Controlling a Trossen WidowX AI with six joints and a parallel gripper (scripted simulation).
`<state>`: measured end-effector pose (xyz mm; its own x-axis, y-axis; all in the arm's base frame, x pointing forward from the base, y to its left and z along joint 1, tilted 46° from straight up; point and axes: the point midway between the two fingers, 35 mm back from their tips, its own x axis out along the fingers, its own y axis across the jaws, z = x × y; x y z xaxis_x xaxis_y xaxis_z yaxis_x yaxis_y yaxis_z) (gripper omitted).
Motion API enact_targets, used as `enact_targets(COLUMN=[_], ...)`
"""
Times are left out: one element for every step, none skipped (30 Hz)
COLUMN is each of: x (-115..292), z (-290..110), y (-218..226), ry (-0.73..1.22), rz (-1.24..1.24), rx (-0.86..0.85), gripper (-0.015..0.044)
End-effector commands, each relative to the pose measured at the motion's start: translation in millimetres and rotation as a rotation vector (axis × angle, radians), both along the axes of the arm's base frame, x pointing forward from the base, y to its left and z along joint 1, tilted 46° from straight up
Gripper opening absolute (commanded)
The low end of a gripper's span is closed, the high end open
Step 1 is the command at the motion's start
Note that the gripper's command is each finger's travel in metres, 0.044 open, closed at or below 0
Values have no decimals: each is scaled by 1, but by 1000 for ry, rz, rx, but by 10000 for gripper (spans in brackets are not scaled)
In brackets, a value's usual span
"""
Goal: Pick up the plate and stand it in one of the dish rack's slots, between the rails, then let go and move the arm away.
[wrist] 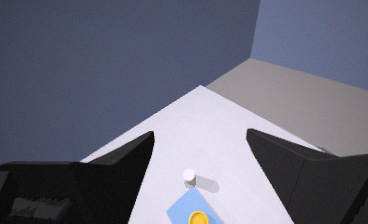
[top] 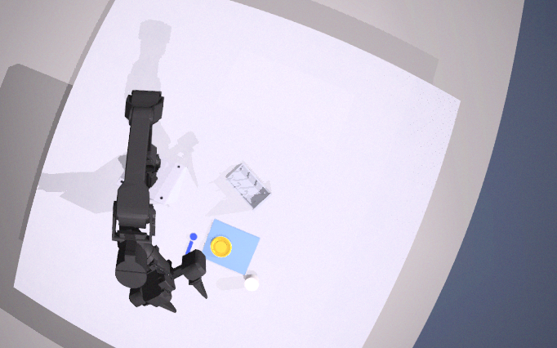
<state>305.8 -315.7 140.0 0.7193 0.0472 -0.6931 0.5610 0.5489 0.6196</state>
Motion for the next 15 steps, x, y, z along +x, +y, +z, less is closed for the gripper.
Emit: enact_targets(x=[7, 8, 10, 11, 13, 14, 15, 15, 16, 16, 17, 17, 17, 17, 17], z=[-22, -28, -34, -39, -45, -50, -56, -61, -66, -71, -76, -81, -85, -90, -95], y=[18, 23, 28, 34, 39, 45, 51, 56, 62, 68, 73, 79, 85, 91, 97], ry=[58, 72, 86, 100, 113, 126, 139, 152, 164, 176, 188, 199, 211, 221, 232], rz=[99, 127, 156, 185, 214, 244, 274, 303, 333, 364, 394, 425, 456, 487, 519], rx=[8, 12, 15, 19, 23, 27, 31, 36, 40, 45, 50, 55, 61, 67, 72], gripper=[400, 400, 400, 400, 400, 400, 400, 400, 400, 400, 400, 400, 400, 400, 400])
